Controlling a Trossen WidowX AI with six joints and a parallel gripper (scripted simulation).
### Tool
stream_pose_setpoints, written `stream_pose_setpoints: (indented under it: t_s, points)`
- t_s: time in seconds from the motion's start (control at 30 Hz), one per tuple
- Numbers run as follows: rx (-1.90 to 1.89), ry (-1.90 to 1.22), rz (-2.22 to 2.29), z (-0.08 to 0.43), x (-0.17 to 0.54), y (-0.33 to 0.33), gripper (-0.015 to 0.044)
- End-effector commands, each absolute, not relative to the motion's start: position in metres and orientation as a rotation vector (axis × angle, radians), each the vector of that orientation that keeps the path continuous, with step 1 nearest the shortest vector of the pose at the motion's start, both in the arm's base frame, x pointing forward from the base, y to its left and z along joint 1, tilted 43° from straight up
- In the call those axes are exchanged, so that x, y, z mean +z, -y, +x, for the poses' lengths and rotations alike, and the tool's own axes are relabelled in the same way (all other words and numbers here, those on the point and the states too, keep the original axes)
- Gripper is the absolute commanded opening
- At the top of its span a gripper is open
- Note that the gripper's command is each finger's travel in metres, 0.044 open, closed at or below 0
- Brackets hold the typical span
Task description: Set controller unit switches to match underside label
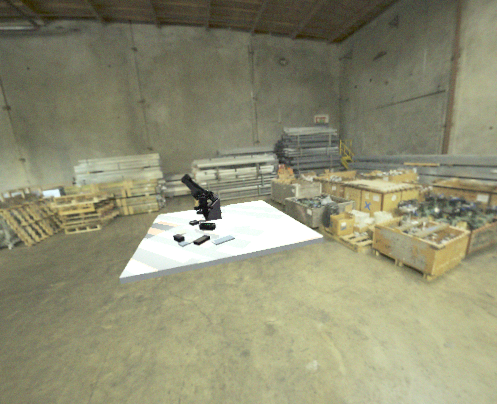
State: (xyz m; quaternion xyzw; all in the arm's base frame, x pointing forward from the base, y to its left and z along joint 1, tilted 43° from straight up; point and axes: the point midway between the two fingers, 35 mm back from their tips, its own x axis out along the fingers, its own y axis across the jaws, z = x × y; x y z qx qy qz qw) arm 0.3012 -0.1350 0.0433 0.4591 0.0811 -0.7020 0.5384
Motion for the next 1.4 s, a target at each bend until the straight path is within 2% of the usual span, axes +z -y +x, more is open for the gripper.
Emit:
stream_pose_setpoints:
  t_s: [0.0,0.5,1.37]
  points:
    - [-1.67,-0.199,1.087,0.301,0.043,0.135,0.0]
    - [-1.851,-0.314,1.097,0.343,0.043,0.176,0.0]
    - [-1.853,-0.314,1.096,0.344,0.014,0.204,0.0]
